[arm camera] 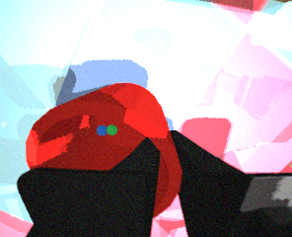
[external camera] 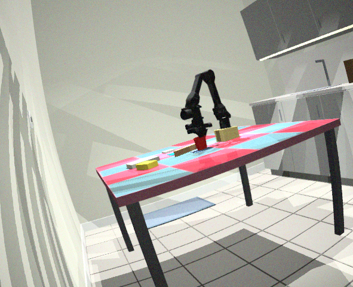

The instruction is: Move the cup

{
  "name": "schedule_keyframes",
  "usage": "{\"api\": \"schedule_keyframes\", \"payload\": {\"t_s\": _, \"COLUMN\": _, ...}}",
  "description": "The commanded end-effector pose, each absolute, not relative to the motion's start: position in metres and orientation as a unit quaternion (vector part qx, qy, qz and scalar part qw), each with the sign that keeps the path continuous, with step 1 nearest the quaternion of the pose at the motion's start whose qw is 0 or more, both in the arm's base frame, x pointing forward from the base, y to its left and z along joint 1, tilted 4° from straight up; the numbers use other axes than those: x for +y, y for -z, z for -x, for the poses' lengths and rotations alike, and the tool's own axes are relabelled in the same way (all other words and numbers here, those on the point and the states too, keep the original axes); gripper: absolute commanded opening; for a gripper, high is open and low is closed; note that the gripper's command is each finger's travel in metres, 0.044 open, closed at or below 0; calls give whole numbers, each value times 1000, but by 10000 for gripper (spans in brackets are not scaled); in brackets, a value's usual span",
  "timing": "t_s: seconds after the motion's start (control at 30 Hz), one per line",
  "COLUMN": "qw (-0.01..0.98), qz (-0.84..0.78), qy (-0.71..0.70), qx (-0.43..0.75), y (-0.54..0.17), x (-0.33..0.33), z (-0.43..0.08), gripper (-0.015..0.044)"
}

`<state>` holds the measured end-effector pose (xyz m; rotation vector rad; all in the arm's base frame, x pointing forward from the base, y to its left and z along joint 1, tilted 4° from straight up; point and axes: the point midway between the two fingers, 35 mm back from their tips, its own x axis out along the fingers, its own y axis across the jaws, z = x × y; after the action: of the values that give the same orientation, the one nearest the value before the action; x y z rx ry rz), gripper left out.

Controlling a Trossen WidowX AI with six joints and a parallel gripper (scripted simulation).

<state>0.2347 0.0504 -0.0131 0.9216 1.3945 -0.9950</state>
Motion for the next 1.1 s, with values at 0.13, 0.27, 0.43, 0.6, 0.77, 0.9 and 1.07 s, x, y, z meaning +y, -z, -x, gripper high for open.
{"api": "schedule_keyframes", "payload": {"t_s": 0.13, "qw": 566, "qz": -394, "qy": 422, "qx": 589, "y": -16, "x": 51, "z": -238, "gripper": 0}}
{"api": "schedule_keyframes", "payload": {"t_s": 0.27, "qw": 566, "qz": -393, "qy": 422, "qx": 589, "y": -32, "x": 52, "z": -238, "gripper": 0}}
{"api": "schedule_keyframes", "payload": {"t_s": 0.43, "qw": 565, "qz": -393, "qy": 423, "qx": 589, "y": -42, "x": 52, "z": -236, "gripper": 0}}
{"api": "schedule_keyframes", "payload": {"t_s": 0.6, "qw": 565, "qz": -393, "qy": 423, "qx": 589, "y": -42, "x": 53, "z": -235, "gripper": 0}}
{"api": "schedule_keyframes", "payload": {"t_s": 0.77, "qw": 565, "qz": -393, "qy": 423, "qx": 589, "y": -42, "x": 53, "z": -234, "gripper": 0}}
{"api": "schedule_keyframes", "payload": {"t_s": 0.9, "qw": 564, "qz": -391, "qy": 422, "qx": 593, "y": -40, "x": 54, "z": -234, "gripper": 0}}
{"api": "schedule_keyframes", "payload": {"t_s": 1.07, "qw": 564, "qz": -391, "qy": 422, "qx": 593, "y": -40, "x": 54, "z": -234, "gripper": 0}}
